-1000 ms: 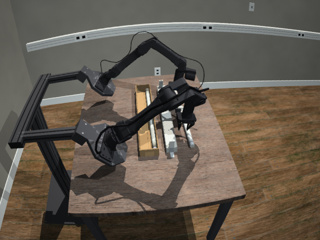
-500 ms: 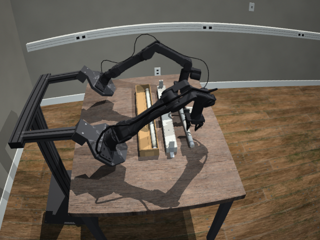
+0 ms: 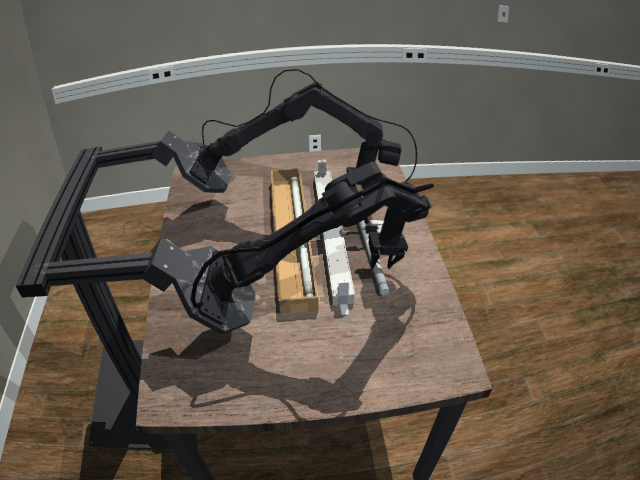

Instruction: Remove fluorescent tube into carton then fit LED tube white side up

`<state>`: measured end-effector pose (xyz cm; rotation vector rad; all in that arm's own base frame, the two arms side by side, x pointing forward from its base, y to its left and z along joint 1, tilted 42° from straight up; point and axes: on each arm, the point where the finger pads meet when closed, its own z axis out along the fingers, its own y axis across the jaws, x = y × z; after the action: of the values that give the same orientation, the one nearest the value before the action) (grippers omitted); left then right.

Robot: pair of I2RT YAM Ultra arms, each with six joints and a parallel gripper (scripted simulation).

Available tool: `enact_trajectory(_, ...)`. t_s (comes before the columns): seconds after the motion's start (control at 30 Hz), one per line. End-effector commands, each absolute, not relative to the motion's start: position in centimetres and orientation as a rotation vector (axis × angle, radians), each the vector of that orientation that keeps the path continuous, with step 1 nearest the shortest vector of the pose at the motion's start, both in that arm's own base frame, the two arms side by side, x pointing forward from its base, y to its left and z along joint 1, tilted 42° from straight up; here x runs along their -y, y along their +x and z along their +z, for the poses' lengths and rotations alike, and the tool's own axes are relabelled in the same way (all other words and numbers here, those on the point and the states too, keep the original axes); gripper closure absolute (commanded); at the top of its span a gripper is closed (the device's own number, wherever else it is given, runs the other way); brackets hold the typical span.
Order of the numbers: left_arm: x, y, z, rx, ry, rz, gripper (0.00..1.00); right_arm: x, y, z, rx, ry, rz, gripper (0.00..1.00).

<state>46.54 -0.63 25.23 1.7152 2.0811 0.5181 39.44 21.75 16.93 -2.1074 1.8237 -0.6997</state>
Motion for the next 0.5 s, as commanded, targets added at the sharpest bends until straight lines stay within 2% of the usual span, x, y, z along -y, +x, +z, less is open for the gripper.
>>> enact_trajectory(0.0,0.6,47.3,25.8,-2.038,1.695,0.542,0.51,-23.1,39.6,17.7,-1.756,-2.088,-0.671,0.51)
enact_trajectory(0.1,0.7,47.5,26.1,-2.017,1.682,0.559,0.51,-22.2,40.5,15.2,-1.796,-2.111,-0.674,0.51)
enact_trajectory(0.13,0.6,48.2,23.6,-2.055,1.710,0.525,0.51,-22.4,40.4,15.2,-1.787,-2.112,-0.673,0.51)
enact_trajectory(0.2,0.3,48.4,23.4,-2.058,1.702,0.529,0.51,-22.7,40.4,14.8,-1.776,-2.122,-0.669,0.51)
enact_trajectory(0.4,0.5,48.5,25.1,-2.013,1.673,0.567,0.51,-21.9,41.3,14.6,-1.786,-2.092,-0.677,0.51)
enact_trajectory(0.47,0.7,48.4,26.4,-1.998,1.666,0.578,0.51,-23.0,40.8,16.9,-1.750,-2.068,-0.677,0.51)
